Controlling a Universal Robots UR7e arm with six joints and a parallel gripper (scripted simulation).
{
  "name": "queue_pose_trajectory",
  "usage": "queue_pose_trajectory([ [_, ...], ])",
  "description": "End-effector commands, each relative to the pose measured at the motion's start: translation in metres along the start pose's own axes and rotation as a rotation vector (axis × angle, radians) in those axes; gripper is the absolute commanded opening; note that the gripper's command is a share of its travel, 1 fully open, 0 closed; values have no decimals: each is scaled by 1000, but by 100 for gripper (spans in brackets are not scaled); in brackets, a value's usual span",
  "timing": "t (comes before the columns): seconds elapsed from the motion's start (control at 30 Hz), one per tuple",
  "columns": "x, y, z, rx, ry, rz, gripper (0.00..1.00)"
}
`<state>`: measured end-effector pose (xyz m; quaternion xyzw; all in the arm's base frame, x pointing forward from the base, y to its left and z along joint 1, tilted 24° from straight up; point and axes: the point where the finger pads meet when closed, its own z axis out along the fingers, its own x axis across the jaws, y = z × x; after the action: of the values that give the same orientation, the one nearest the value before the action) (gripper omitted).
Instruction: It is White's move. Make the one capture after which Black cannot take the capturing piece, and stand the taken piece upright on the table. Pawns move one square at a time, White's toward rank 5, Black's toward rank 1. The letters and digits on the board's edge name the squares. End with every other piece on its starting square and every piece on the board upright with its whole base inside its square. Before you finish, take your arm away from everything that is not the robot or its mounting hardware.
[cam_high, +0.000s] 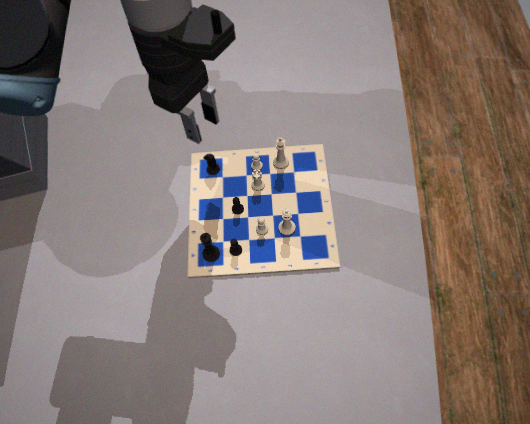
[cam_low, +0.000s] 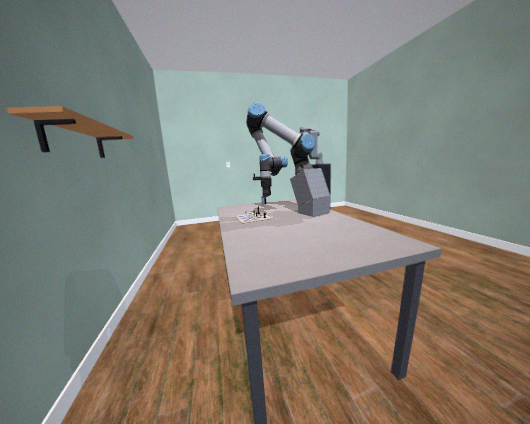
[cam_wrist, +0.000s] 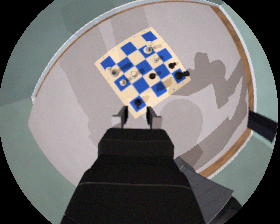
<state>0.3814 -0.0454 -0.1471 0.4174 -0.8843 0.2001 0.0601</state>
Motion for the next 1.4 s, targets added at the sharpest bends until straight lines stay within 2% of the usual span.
queue_pose_trajectory([
  [0.0, 0, 0, 0, 1, -1, 0, 73],
  [0.67, 0, 0, 3, 1, -1, 0, 73],
  [0.93, 0, 0, 9, 1, -1, 0, 73],
  [1.37, 0, -1, 29, 1, -1, 0, 73],
])
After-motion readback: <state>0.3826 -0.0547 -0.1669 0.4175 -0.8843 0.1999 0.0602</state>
